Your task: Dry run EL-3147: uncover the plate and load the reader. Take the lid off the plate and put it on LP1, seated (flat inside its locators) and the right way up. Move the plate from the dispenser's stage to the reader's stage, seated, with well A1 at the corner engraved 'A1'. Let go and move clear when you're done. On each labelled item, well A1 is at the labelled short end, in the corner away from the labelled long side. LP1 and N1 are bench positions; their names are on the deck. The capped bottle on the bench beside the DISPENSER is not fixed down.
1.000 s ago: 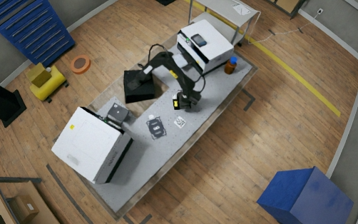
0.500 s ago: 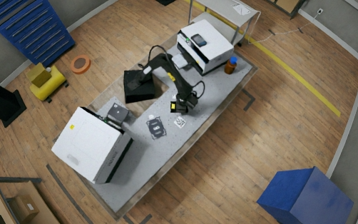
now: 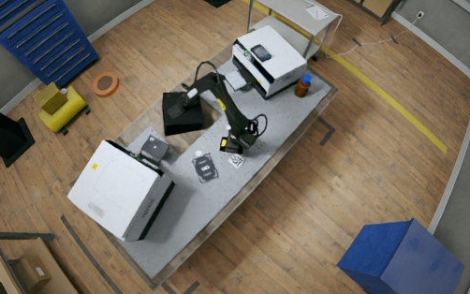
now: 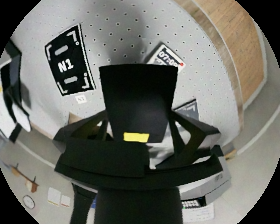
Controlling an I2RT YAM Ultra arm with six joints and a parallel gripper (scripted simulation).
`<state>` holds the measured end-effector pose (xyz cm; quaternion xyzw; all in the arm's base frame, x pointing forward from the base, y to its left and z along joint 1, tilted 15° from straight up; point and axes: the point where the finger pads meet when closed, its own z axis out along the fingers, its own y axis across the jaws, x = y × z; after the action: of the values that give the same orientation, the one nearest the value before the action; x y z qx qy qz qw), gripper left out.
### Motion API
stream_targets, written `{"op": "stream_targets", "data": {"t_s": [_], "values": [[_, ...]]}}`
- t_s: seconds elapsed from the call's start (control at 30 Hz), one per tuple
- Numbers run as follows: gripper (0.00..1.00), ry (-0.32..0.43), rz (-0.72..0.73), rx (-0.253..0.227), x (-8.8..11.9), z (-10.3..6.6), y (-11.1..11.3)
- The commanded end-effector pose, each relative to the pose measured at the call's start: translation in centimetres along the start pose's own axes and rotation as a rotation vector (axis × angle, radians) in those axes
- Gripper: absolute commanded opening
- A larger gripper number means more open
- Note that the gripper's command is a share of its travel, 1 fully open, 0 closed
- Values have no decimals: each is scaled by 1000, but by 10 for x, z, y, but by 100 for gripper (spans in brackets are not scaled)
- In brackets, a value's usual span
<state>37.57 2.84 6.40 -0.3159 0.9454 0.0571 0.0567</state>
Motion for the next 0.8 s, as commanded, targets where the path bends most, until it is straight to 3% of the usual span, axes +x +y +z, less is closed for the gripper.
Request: {"op": "stream_targets", "data": {"t_s": [0.0, 0.47, 0.57, 0.77], "values": [[85, -15, 56, -10, 5, 3, -9], [85, -31, 194, -11, 21, 1, -33], [85, -13, 233, -28, 30, 9, -36], [85, -36, 299, -18, 38, 3, -50]]}}
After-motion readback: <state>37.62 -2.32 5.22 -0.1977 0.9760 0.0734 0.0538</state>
